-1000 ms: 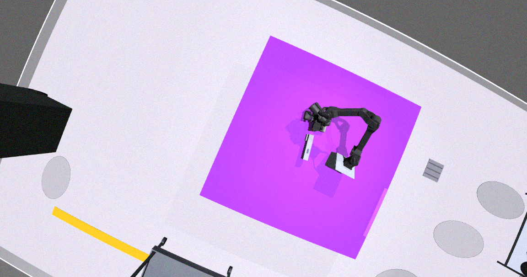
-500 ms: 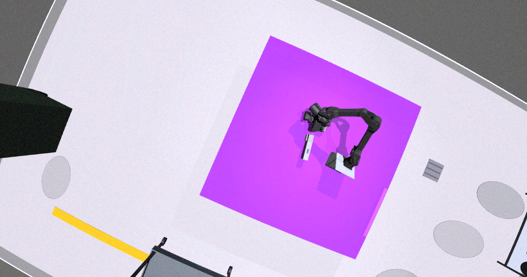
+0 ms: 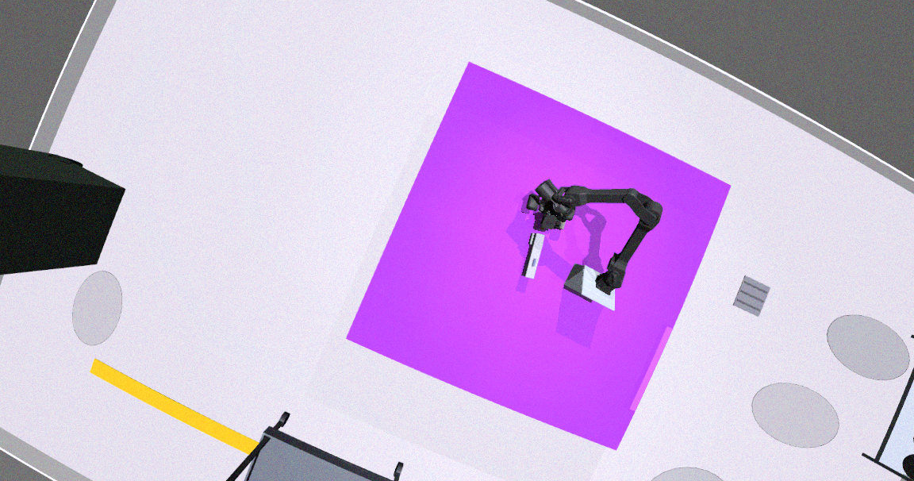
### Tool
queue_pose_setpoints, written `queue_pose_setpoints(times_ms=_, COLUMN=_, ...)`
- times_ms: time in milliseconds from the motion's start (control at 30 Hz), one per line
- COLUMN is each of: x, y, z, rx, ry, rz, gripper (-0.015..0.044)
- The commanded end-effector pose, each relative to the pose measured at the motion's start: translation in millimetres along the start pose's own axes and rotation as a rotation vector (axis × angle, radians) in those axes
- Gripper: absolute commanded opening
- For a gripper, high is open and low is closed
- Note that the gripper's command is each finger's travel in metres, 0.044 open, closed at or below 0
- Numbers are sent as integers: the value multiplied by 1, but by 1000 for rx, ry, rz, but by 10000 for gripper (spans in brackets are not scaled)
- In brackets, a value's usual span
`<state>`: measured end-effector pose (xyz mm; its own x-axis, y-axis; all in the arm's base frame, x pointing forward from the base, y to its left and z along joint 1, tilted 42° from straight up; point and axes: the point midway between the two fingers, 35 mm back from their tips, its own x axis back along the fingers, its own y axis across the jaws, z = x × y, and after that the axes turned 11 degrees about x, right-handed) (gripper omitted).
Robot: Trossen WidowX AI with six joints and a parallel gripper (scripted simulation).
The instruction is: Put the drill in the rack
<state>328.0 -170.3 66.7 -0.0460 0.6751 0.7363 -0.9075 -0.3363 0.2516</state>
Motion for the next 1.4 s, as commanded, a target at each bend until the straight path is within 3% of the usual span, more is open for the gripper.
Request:
queue_pose_setpoints(times_ms=0, x=3, y=0, z=1, rx=-4, ry=5, rz=2, gripper=0)
queue_pose_setpoints(times_ms=1367, x=18, y=0, z=-4, rx=-4, ry=4, rz=2, gripper=0)
